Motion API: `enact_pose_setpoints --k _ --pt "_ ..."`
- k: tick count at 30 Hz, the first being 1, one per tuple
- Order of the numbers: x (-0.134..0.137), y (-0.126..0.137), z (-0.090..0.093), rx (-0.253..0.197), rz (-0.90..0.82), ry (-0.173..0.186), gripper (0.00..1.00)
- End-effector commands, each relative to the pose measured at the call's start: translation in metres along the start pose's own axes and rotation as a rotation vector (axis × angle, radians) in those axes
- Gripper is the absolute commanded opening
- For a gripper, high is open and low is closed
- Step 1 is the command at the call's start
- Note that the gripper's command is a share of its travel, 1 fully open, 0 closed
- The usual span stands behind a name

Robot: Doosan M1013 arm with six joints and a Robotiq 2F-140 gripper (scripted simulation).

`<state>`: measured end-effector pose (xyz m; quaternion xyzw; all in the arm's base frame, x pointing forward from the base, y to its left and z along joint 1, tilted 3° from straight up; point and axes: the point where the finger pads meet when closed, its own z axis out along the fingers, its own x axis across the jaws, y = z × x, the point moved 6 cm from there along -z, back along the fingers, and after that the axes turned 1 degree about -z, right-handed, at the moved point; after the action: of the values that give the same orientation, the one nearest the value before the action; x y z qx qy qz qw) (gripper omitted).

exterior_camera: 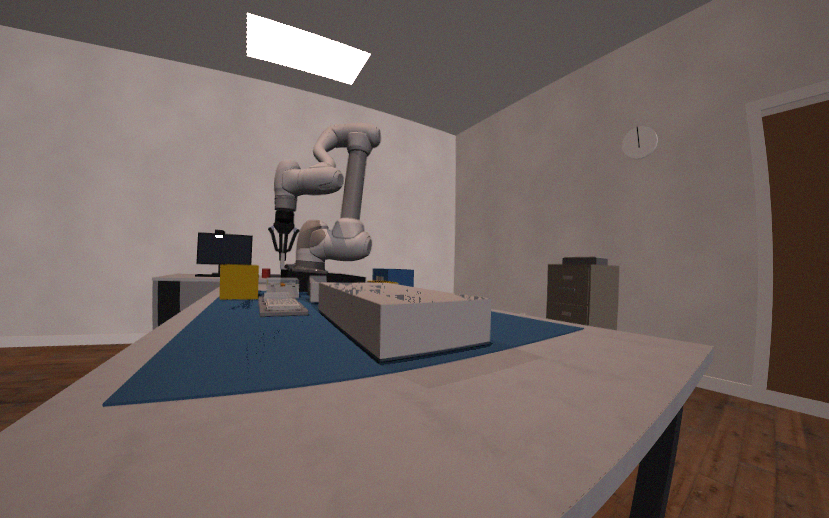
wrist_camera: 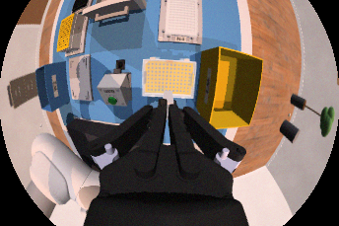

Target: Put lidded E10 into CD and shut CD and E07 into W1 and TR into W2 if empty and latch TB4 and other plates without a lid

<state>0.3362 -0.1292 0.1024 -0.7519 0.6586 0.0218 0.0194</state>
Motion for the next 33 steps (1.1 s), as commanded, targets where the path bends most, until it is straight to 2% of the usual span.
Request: enact_pose_setpoints --k 1,26,33 --pt "0.0 0.0 0.005 0.0 0.0 0.0 0.0" --pt "0.0 0.0 0.033 0.0 0.0 0.0 0.0" --pt "0.0 0.0 0.034 0.0 0.0 0.0 0.0"
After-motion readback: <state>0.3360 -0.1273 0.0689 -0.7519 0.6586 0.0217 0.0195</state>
